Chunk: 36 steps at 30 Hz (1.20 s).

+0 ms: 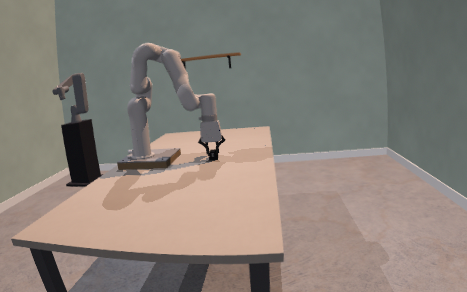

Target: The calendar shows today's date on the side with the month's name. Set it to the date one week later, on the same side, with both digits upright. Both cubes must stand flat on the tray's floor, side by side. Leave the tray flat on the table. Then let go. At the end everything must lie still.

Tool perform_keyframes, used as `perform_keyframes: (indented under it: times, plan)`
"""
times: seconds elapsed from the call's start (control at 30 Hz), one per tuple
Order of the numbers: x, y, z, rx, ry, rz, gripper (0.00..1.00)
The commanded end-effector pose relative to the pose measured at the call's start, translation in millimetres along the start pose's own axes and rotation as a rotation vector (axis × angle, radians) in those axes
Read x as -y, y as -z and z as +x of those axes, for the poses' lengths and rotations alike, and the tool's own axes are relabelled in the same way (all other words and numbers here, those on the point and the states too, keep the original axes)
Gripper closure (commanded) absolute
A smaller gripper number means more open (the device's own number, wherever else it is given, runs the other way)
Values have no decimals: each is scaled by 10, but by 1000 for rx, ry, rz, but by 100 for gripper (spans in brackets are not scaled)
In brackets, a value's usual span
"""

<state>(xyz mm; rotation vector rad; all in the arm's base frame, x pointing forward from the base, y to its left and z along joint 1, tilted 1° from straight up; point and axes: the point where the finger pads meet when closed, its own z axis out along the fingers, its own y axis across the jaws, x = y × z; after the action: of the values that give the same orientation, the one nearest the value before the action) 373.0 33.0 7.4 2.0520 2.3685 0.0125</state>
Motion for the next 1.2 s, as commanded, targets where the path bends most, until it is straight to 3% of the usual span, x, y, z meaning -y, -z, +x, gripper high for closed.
perform_keyframes:
  times: [0.0,0.07,0.6,0.87,0.93,1.17]
  plan:
    - [-12,9,-1,0,0,-3,57]
    - [-12,9,-1,0,0,-3,53]
    - [-12,60,1,0,0,-3,53]
    - [-10,401,-1,0,0,-3,53]
    - [-10,401,-1,0,0,-3,53]
    - [-9,755,-4,0,0,-3,53]
